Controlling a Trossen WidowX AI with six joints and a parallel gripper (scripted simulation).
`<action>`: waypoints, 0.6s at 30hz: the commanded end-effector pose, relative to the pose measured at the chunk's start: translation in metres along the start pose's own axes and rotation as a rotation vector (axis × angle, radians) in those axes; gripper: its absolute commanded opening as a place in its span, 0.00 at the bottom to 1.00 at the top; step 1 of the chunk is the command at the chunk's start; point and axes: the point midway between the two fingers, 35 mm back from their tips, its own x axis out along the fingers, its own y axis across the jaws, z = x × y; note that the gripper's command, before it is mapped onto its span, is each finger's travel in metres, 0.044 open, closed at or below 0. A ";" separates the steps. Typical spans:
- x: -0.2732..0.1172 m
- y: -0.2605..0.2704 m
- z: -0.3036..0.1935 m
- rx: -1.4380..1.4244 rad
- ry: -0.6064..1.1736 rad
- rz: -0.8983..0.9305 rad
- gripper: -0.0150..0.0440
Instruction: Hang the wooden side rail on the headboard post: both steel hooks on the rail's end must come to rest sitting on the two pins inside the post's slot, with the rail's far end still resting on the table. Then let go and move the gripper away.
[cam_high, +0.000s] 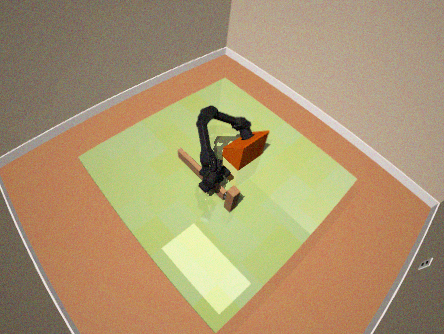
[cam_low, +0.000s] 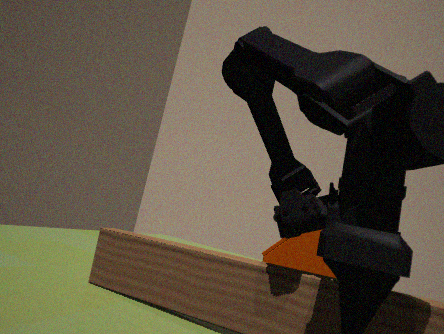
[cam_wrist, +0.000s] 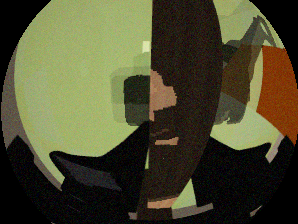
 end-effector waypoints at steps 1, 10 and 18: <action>-0.008 0.004 0.000 0.013 0.004 0.020 0.25; -0.010 0.004 0.000 0.013 0.005 0.020 0.25; -0.011 0.004 0.000 0.013 0.005 0.020 0.25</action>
